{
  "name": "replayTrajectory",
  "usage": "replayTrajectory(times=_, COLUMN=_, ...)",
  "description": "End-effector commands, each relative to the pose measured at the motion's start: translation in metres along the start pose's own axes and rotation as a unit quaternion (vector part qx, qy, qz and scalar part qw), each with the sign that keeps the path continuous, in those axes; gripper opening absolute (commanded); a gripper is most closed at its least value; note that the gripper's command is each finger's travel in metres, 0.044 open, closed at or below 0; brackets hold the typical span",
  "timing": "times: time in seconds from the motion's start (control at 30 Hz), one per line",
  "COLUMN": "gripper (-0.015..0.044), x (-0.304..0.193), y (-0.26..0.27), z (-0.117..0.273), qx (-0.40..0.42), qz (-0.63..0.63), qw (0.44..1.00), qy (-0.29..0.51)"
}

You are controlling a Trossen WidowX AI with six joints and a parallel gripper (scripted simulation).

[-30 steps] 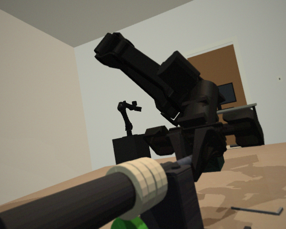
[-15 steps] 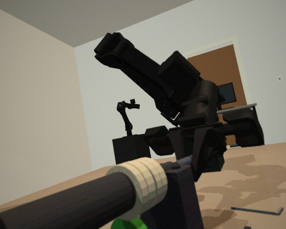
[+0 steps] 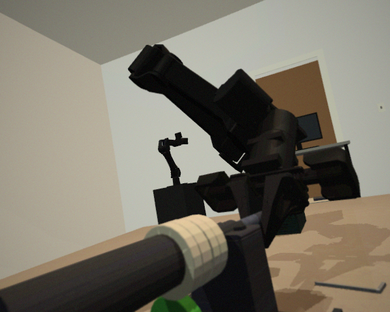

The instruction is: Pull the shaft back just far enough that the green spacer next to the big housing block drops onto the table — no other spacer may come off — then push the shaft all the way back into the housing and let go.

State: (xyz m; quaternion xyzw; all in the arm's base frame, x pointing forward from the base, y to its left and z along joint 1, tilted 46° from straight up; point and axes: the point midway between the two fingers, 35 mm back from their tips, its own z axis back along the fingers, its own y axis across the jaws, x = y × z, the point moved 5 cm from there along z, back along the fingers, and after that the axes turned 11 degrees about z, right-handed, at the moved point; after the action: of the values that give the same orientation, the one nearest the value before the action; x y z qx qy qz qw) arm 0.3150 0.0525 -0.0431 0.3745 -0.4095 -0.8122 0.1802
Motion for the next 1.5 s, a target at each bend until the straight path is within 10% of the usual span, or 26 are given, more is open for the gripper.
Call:
replayTrajectory(times=0.0, gripper=0.0, x=-0.0009, y=0.0008, z=-0.0005, qx=0.002, qz=-0.002, qw=1.0, qy=0.0)
replayTrajectory(times=1.47, gripper=0.0, x=-0.0037, y=0.0014, z=-0.0033, qx=0.002, qz=-0.002, qw=1.0, qy=0.0)
